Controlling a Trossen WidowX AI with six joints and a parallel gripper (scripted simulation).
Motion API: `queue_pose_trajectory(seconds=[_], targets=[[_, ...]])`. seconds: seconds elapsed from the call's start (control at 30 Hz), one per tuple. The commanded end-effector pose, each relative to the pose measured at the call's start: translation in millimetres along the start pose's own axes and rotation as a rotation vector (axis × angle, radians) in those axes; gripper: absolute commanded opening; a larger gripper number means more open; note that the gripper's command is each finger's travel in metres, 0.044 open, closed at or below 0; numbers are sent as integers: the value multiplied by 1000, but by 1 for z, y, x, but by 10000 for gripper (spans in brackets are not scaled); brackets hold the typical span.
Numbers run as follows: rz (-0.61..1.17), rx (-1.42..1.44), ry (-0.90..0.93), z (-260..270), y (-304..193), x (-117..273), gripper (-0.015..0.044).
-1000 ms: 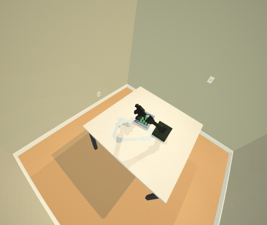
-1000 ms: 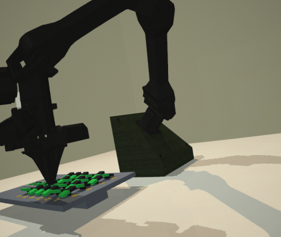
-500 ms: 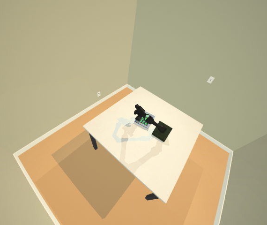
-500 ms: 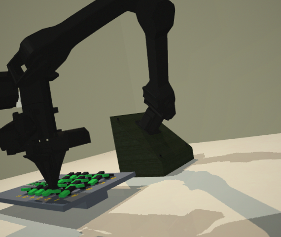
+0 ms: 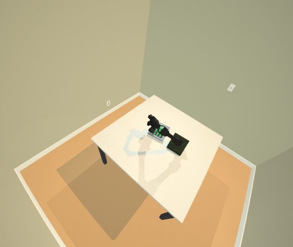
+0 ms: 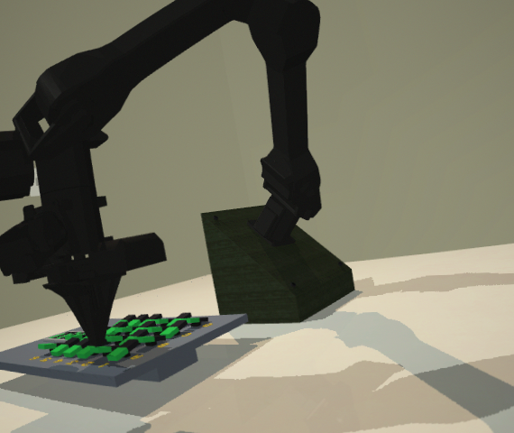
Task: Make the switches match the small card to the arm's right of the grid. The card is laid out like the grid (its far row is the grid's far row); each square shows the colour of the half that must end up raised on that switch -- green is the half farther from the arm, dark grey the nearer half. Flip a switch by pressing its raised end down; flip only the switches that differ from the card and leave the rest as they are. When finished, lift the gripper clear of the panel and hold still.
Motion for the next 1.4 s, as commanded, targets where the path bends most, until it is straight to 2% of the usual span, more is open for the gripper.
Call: queue_pose_trajectory(seconds=[0.0,1.37], targets=[[0,-4,4,0,0,-1,0],[0,-4,4,1,0,-6,0]])
Point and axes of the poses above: the point midway between the two fingers, 35 mm back from their tips, its own x axis back along the fingers, its own z axis across the jaws, y = z × x, the point moved 2 cm from there along x, back along the fingers, and after that the axes turned 3 degrees about x, right-handed, at the moved point
